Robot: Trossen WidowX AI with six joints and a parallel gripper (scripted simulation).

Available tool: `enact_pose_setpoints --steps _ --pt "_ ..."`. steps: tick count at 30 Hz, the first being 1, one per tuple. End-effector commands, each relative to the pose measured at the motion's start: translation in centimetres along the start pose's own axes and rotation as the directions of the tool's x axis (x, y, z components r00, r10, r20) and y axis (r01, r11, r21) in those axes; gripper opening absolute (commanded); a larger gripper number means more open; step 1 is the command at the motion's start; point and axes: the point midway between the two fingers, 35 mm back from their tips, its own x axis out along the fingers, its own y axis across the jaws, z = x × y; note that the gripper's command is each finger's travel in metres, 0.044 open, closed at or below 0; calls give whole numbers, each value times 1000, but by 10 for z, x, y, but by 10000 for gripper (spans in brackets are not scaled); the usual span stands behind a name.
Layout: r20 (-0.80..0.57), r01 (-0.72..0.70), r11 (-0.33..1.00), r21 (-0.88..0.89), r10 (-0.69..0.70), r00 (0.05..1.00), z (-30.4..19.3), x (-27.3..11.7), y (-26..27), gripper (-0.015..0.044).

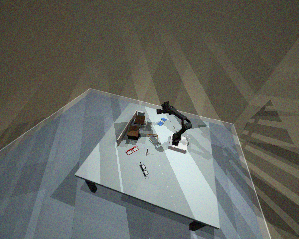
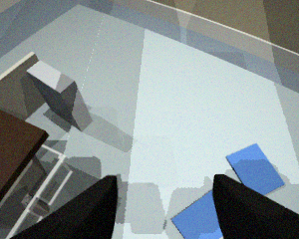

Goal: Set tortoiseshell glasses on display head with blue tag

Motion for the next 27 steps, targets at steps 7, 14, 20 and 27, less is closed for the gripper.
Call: enact_pose_setpoints --steps 7,14,20,27 --pt "-555 -433 703 -564 65 829 -151 29 84 200" --pt "-772 -721 332 -608 -39 634 -232 10 106 200" --pt "-776 -726 324 -606 -42 629 -236 7 108 200" --pt "-776 -726 324 -606 -42 629 -236 6 109 121"
